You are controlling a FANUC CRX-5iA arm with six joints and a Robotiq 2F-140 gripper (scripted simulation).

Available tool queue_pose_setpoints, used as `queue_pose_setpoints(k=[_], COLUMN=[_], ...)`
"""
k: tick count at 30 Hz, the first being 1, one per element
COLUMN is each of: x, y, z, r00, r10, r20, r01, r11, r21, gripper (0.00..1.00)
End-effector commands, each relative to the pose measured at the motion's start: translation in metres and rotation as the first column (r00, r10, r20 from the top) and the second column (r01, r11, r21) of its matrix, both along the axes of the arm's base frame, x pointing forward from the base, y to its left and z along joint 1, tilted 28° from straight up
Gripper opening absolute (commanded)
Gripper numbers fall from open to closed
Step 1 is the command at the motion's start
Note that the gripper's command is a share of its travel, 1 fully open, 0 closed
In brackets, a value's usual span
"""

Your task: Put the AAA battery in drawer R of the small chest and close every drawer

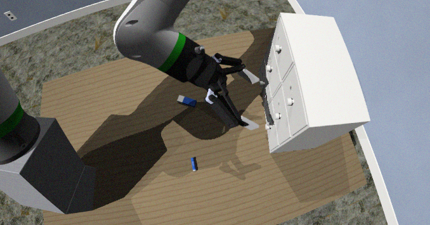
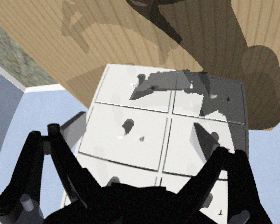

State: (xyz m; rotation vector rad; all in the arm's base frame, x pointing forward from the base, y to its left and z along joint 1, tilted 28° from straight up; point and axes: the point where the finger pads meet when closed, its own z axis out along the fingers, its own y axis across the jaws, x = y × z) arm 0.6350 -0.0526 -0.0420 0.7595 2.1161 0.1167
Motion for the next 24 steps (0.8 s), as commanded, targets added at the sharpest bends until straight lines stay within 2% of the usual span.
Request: queue_pose_setpoints(k=[1,13,24], x=[0.0,0.0022,0.0031], y=[-0.0011,-0.0012,0.0007], z=[-0.0045,-0.0065,-0.0104], r00=[0.961,0.921,0.921], r10=[0.024,0.025,0.025], r20=[0.274,0.388,0.388], r01=[-0.017,-0.008,-0.008], r11=[1.0,0.999,0.999], r21=[-0.025,-0.044,-0.044], gripper=[1.0,1.0,1.0])
